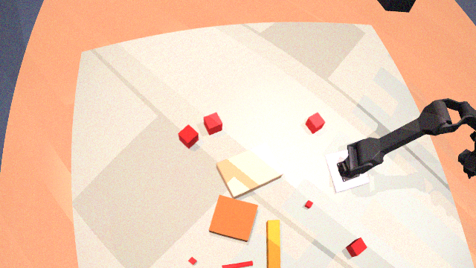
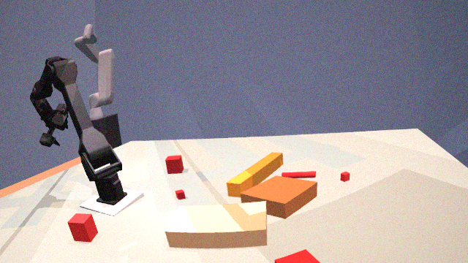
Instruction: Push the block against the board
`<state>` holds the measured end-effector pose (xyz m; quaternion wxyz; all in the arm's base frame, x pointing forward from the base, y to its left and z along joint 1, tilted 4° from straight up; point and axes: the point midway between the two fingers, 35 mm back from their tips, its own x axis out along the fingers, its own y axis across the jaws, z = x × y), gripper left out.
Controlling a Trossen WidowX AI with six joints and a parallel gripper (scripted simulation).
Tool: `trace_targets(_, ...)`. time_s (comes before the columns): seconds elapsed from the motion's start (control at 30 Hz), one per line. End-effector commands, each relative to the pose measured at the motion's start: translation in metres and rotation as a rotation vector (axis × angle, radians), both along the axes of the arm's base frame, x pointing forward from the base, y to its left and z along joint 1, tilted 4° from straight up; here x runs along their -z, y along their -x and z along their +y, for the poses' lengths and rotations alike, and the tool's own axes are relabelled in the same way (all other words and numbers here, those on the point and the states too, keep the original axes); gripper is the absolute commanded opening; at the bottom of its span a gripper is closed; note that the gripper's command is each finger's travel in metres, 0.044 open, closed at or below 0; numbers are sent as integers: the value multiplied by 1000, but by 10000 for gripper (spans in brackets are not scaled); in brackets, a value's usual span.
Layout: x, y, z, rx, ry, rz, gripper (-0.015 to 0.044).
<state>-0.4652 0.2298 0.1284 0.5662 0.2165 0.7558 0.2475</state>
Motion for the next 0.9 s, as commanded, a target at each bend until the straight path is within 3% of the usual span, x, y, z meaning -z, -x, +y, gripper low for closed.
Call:
trace_targets(0.0,0,0,0,0,0,0,374)
trace_targets(0.17,0,-14,20,-3,-9,-41,242)
trace_targets(0.37,0,-83,93,-20,-27,-211,85)
trace_targets(0.47,-5,-100,105,-47,-46,-270,6)
trace_targets(0.7,-3,-152,139,-77,-22,-391,0)
trace_targets(0.87,-4,-227,172,-111,29,-503,0)
